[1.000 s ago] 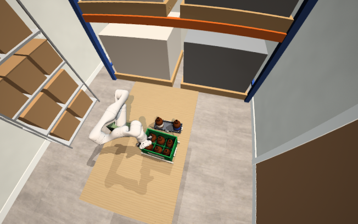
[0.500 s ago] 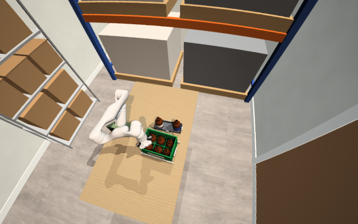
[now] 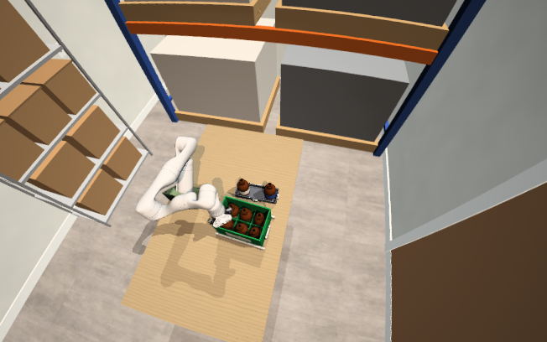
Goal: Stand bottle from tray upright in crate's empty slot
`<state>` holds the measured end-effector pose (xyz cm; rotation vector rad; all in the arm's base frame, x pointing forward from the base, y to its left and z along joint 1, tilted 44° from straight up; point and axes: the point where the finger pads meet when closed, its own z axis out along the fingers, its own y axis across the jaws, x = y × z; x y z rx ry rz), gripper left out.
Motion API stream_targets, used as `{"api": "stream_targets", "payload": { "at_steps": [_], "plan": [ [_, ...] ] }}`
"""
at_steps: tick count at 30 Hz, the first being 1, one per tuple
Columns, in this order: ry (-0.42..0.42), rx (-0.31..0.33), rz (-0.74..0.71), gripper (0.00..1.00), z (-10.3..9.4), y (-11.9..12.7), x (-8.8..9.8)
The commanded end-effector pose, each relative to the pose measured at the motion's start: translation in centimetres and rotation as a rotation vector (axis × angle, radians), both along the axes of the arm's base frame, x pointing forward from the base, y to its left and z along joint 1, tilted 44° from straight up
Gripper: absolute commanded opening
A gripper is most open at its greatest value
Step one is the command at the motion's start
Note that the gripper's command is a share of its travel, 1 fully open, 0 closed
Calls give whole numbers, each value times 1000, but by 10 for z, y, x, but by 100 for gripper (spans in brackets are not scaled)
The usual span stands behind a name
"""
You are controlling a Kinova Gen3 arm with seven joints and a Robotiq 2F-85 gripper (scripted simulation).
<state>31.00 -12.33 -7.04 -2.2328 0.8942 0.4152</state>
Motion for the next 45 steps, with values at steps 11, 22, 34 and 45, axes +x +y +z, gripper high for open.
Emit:
{"api": "stream_targets", "payload": {
  "at_steps": [11,22,34,45],
  "plan": [
    [-1,-1,-1,0,0,-1,0],
    [-1,-1,-1,0,0,-1,0],
    [-1,-1,-1,0,-2,1,0],
    [-1,-1,-1,0,-5,5,0]
  ]
}}
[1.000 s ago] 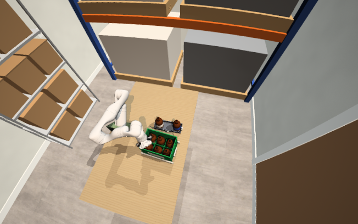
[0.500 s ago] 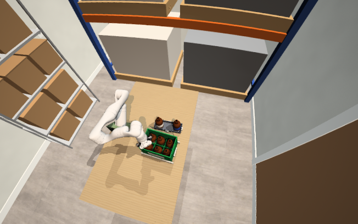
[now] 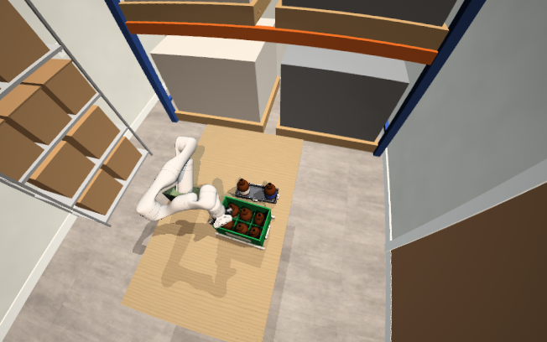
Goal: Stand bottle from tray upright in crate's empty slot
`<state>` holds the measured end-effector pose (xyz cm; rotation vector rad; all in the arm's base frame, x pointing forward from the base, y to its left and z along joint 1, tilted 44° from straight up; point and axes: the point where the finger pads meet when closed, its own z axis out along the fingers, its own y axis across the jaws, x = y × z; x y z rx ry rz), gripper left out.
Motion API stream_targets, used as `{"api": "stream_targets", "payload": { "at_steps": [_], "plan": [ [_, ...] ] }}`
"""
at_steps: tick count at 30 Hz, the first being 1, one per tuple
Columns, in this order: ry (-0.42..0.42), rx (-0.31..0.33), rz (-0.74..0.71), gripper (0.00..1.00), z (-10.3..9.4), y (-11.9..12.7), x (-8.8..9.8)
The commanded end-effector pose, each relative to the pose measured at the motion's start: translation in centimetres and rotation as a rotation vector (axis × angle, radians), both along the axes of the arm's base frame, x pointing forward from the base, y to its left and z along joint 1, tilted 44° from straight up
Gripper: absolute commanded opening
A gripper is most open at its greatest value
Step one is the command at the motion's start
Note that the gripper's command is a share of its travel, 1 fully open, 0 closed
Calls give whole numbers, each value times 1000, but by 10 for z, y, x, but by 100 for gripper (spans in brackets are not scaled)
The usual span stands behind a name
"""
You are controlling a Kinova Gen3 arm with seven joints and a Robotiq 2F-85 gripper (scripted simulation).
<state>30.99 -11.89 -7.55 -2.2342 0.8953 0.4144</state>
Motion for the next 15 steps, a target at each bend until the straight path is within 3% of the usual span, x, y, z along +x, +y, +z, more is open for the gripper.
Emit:
{"api": "stream_targets", "payload": {
  "at_steps": [1,15],
  "plan": [
    [-1,0,-1,0,-1,1,0],
    [-1,0,-1,0,-5,5,0]
  ]
}}
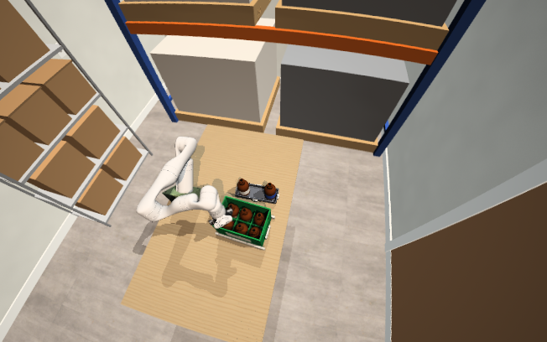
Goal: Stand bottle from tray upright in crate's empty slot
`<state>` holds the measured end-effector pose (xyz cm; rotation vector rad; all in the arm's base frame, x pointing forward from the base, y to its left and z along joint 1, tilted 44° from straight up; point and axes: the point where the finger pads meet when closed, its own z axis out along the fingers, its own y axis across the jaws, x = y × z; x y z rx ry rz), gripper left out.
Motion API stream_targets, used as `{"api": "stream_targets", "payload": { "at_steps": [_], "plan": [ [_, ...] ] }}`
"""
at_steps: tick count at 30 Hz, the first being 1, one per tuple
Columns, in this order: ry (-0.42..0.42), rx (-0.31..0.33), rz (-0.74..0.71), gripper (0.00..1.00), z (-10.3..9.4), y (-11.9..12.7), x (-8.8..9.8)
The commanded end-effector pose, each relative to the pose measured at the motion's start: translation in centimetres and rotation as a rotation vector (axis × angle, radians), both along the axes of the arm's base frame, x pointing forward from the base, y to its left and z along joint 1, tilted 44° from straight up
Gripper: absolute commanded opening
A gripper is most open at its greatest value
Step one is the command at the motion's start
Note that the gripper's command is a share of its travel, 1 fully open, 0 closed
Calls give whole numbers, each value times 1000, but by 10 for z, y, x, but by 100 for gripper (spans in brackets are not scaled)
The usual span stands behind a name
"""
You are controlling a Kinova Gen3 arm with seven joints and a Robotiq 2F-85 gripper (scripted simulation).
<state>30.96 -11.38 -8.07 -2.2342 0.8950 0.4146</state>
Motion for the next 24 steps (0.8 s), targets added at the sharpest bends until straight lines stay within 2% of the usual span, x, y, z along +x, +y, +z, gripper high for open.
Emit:
{"api": "stream_targets", "payload": {
  "at_steps": [1,24],
  "plan": [
    [-1,0,-1,0,0,0,0],
    [-1,0,-1,0,-3,3,0]
  ]
}}
